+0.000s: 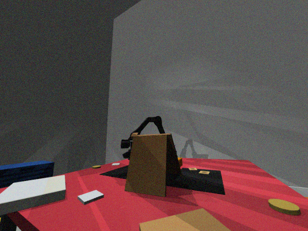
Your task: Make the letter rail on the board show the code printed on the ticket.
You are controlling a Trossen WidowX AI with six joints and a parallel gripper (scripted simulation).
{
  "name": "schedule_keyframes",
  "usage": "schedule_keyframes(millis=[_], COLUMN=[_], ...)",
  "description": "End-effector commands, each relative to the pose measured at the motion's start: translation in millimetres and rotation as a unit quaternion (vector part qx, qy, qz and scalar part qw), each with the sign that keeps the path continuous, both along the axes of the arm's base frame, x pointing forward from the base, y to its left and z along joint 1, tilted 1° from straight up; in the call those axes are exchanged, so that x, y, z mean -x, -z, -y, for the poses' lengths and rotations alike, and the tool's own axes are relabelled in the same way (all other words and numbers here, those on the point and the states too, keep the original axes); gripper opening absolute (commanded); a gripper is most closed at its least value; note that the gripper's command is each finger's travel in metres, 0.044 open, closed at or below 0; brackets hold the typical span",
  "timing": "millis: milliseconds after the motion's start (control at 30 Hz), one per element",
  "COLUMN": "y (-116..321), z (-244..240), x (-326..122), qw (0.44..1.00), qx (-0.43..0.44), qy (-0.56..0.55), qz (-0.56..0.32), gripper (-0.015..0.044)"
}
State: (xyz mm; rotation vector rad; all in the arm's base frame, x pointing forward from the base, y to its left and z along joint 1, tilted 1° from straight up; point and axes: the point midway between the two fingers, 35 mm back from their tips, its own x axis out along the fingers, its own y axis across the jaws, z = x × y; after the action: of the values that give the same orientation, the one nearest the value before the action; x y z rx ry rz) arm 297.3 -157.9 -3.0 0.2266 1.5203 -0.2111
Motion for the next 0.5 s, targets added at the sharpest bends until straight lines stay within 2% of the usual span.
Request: schedule_keyframes(millis=[0, 467], y=[-2.9, -14.0], z=[0.2, -0.7], x=[0.1, 0.5], qw=[1.0, 1.0], qx=[0.002, 0.002], qy=[0.003, 0.003], qz=[-0.001, -0.001], gripper=[0.0, 0.0])
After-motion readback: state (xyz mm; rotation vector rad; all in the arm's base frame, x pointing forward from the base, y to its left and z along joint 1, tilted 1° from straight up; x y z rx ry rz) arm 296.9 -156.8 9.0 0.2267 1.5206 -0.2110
